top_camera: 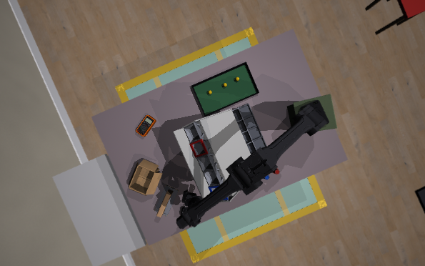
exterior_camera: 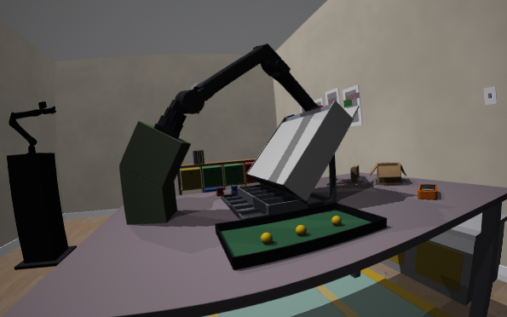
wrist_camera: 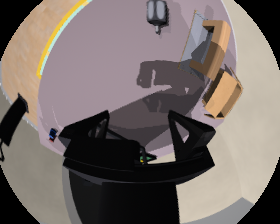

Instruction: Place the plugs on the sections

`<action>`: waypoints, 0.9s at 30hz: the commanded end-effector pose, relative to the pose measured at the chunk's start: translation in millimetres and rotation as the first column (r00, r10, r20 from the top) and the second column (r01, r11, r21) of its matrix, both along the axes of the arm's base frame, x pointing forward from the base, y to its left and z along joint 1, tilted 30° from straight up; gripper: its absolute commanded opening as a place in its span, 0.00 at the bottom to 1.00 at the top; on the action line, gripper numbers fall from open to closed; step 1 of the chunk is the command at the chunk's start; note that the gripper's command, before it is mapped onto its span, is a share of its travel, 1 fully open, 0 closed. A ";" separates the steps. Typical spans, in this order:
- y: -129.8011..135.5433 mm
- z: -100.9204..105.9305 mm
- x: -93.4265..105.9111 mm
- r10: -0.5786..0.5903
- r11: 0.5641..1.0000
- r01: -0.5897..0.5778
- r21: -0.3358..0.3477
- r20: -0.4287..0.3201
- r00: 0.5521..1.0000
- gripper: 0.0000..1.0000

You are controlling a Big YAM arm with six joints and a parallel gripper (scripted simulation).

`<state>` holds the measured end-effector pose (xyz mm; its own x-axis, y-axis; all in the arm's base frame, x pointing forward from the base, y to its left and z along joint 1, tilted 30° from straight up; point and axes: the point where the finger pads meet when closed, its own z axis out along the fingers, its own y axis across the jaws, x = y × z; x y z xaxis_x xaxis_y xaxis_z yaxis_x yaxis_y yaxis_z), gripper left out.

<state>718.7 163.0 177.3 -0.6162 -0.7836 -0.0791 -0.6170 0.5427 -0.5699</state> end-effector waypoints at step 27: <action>3.6 18.8 5.2 0.002 1.000 -0.003 0.011 0.034 0.999 1.00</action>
